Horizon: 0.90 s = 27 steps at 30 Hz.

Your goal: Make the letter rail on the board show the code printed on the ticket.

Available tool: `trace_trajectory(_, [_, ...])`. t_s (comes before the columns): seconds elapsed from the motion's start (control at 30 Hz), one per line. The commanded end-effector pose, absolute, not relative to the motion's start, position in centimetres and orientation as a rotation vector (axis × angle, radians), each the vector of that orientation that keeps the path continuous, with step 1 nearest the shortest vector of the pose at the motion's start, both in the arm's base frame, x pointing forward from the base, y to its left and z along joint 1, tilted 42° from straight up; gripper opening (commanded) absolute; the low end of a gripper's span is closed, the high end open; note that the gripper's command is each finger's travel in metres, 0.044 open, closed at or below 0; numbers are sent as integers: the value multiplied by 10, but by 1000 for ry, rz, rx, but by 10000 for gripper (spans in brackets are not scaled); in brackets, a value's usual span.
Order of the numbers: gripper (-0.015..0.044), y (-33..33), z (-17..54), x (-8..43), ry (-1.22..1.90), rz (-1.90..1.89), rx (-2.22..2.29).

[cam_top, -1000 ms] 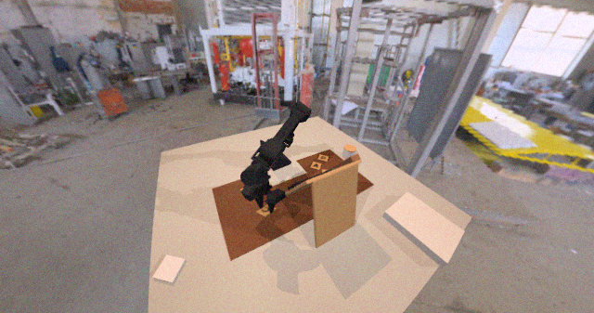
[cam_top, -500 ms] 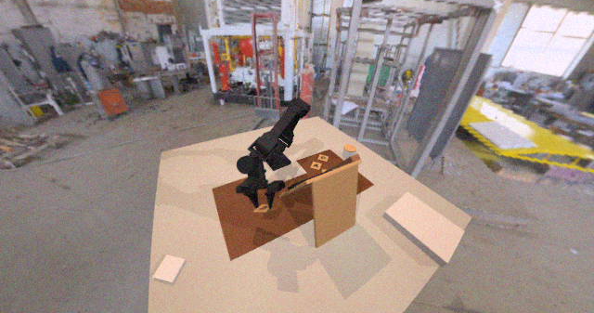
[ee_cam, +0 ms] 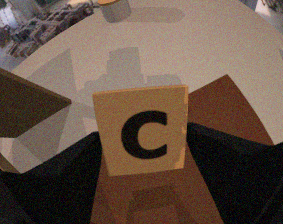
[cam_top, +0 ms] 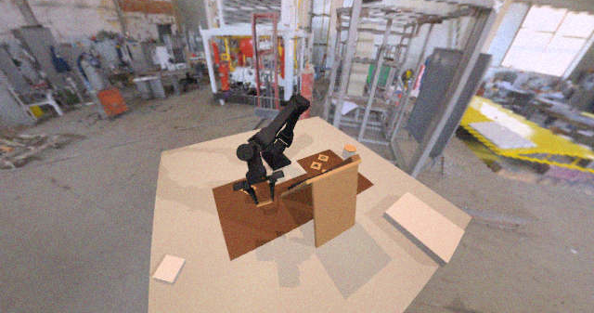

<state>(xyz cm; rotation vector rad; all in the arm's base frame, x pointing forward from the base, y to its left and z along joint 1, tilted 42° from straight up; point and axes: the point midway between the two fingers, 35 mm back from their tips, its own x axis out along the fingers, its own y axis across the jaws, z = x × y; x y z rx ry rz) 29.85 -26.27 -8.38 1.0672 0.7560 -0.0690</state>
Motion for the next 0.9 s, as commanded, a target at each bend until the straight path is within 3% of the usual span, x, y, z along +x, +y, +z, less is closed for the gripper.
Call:
trace_trajectory(0.0, [0, -267, -73, 296, 676, -14, 936])
trace_trajectory(0.87, [0, -267, -57, 293, 576, 50, 749])
